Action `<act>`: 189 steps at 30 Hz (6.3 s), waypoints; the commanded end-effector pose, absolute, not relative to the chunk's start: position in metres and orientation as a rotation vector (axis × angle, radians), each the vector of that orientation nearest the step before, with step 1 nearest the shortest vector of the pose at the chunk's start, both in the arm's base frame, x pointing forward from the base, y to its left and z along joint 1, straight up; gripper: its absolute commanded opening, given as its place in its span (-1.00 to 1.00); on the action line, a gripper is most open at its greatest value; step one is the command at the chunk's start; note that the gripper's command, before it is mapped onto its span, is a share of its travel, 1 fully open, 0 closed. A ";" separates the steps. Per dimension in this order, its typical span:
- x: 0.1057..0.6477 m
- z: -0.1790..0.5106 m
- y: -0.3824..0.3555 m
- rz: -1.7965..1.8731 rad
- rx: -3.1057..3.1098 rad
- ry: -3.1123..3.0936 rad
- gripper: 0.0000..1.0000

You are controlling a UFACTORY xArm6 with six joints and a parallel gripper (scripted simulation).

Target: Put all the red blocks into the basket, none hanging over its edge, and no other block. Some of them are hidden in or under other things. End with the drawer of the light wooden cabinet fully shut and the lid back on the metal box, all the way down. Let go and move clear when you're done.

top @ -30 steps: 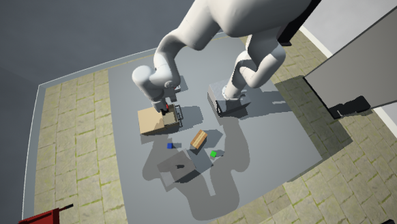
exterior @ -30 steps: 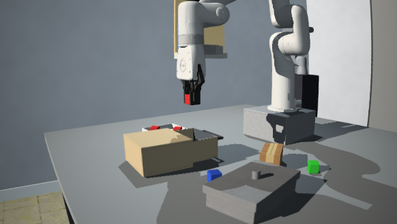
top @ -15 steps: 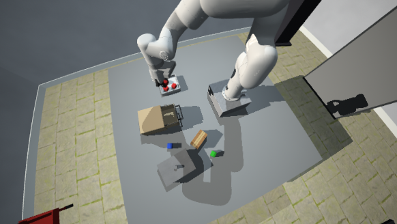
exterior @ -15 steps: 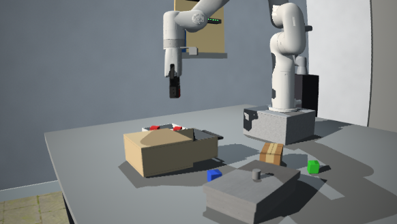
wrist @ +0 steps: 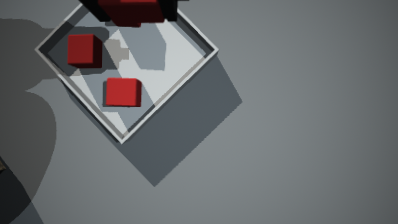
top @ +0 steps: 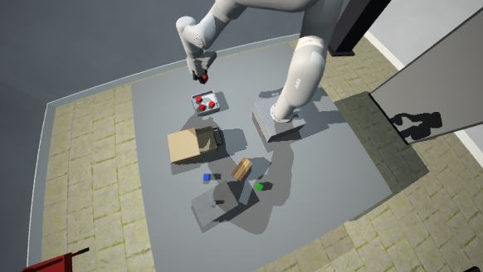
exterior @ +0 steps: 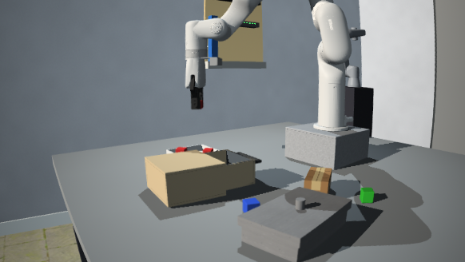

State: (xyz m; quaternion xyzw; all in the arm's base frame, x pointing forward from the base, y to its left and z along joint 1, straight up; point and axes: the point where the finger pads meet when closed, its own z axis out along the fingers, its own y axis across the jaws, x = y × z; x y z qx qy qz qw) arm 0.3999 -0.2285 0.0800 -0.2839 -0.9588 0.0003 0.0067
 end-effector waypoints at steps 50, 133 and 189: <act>0.401 0.036 -0.230 0.002 -0.891 -3.004 -1.00; 0.400 -0.074 -0.230 0.002 -0.891 -3.004 -1.00; 0.400 -0.069 -0.230 0.002 -0.891 -3.004 0.00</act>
